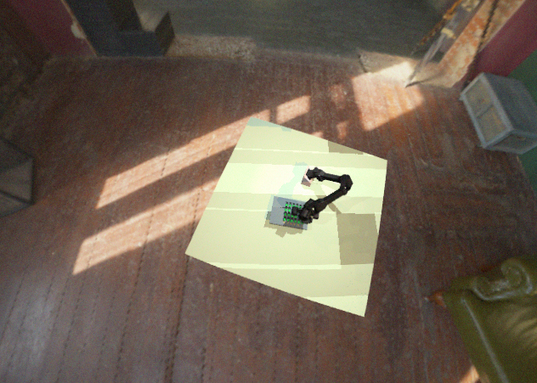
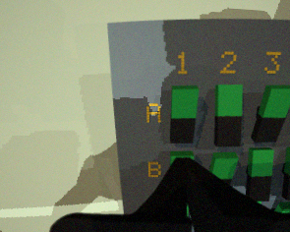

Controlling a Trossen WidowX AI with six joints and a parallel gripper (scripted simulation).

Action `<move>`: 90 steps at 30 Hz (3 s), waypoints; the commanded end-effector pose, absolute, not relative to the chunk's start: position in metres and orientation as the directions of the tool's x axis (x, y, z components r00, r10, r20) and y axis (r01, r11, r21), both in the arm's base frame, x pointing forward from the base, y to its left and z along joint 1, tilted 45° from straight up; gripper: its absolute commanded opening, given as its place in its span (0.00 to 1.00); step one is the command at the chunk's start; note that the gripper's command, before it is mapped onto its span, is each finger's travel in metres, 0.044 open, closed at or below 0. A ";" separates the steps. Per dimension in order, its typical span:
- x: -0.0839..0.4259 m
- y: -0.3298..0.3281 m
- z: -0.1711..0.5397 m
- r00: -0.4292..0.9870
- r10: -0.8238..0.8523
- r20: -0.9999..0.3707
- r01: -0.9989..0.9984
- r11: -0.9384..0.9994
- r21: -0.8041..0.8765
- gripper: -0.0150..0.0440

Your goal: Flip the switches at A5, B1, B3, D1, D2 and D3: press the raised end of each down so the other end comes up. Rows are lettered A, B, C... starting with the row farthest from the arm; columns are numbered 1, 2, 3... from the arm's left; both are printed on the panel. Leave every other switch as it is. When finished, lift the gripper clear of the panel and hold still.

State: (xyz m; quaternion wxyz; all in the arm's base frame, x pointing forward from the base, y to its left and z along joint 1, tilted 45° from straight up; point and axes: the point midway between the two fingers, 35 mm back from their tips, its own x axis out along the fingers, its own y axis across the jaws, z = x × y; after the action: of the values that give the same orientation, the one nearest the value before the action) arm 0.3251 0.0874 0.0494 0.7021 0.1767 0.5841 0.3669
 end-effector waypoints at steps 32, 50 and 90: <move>0.316 0.006 0.053 0.069 0.725 -0.685 -0.300 0.670 0.679 0.25; 0.318 0.033 0.023 0.094 0.730 -0.677 -0.300 0.669 0.680 0.25; 0.319 0.047 0.010 0.094 0.731 -0.676 -0.301 0.668 0.680 0.25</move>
State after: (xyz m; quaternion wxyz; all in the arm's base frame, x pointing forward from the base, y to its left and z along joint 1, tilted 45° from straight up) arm 0.3201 0.0465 0.0113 0.7165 0.1855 0.5672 0.3612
